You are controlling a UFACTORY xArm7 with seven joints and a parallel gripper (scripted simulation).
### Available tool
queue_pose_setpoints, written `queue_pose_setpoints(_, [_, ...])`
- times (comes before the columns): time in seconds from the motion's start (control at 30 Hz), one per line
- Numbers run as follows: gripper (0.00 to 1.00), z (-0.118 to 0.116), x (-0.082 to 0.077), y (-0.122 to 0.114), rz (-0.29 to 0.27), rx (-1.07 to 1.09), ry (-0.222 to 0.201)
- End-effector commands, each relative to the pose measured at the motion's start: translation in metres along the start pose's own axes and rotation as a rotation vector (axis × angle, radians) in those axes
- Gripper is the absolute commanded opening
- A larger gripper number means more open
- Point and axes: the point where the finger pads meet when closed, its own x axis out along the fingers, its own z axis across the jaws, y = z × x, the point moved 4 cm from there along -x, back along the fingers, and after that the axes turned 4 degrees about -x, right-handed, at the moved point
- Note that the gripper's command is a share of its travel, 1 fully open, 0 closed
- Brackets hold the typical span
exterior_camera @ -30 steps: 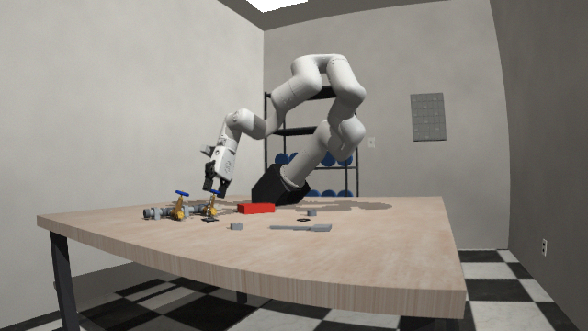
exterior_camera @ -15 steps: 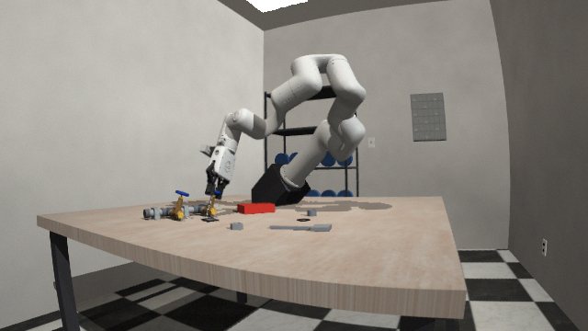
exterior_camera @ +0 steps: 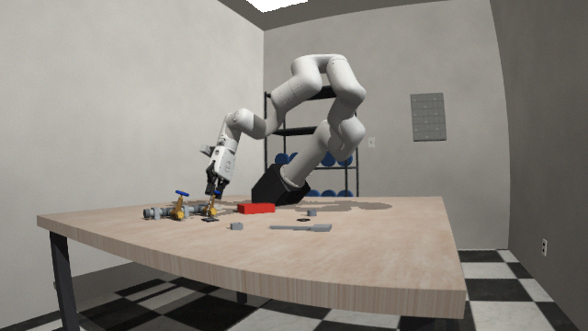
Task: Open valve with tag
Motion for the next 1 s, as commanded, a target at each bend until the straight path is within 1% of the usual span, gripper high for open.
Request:
queue_pose_setpoints(0.0, [0.00, -0.0009, -0.0015, 0.0014, 0.004, -0.006, 0.002])
queue_pose_setpoints(0.23, [0.00, -0.0009, -0.0015, 0.0014, 0.004, -0.046, 0.002])
queue_pose_setpoints(0.43, [0.00, -0.0009, -0.0015, 0.0014, 0.004, -0.166, 0.002])
queue_pose_setpoints(0.7, [0.00, -0.0009, -0.0015, 0.0014, 0.005, -0.469, 0.001])
queue_pose_setpoints(0.77, [0.00, -0.0009, -0.0015, 0.0014, 0.005, -0.469, 0.001])
queue_pose_setpoints(0.97, [0.00, -0.0009, -0.0015, 0.0014, 0.005, -0.794, 0.001])
